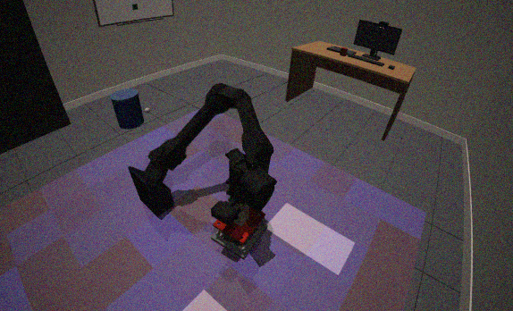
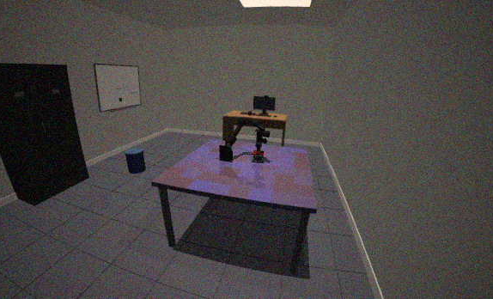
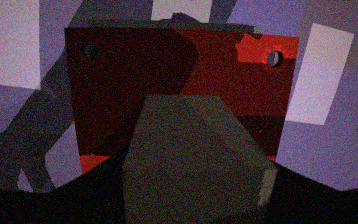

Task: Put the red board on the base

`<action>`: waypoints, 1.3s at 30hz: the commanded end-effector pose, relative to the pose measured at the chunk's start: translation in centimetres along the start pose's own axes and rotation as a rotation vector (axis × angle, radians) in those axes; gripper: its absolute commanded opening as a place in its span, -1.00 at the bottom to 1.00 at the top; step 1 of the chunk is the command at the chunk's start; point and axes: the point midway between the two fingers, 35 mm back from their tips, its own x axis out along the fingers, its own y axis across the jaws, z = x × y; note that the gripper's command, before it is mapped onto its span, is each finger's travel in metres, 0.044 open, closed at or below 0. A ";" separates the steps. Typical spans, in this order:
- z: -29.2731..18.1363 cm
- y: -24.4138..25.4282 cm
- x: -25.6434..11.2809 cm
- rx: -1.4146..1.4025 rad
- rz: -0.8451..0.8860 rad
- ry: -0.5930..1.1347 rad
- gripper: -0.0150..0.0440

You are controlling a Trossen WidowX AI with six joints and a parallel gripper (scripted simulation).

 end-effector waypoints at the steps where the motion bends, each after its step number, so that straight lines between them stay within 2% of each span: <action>1: -0.1 0.2 0.4 0.007 0.003 0.002 -0.49; 27: -0.2 0.3 3.0 0.011 0.004 0.002 -0.49; 39: 0.0 0.3 2.8 0.004 -0.001 0.000 -0.49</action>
